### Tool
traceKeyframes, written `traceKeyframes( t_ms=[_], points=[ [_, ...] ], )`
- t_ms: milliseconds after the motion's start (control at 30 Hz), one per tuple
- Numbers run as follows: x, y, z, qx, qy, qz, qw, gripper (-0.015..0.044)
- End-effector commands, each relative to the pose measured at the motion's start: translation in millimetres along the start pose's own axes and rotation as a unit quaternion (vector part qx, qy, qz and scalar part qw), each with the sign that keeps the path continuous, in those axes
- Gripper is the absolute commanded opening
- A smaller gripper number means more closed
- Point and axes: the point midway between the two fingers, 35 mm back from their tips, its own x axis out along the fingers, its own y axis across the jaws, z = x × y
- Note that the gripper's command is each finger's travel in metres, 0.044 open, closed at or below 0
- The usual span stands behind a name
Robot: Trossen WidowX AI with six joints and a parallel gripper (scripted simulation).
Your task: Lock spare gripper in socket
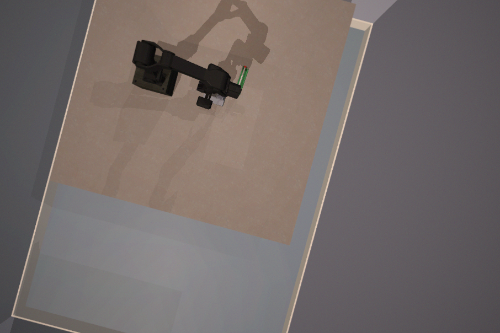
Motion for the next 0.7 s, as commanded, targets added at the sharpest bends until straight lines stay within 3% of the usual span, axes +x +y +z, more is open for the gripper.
traceKeyframes(
  t_ms=[0,667],
  points=[
    [-4.9,0.0,-8.2,0.0,-0.001,0.0,1.0,0.044],
    [-21.6,-0.6,-47.4,-0.002,0.02,-0.002,1.0,0.044]
  ],
)
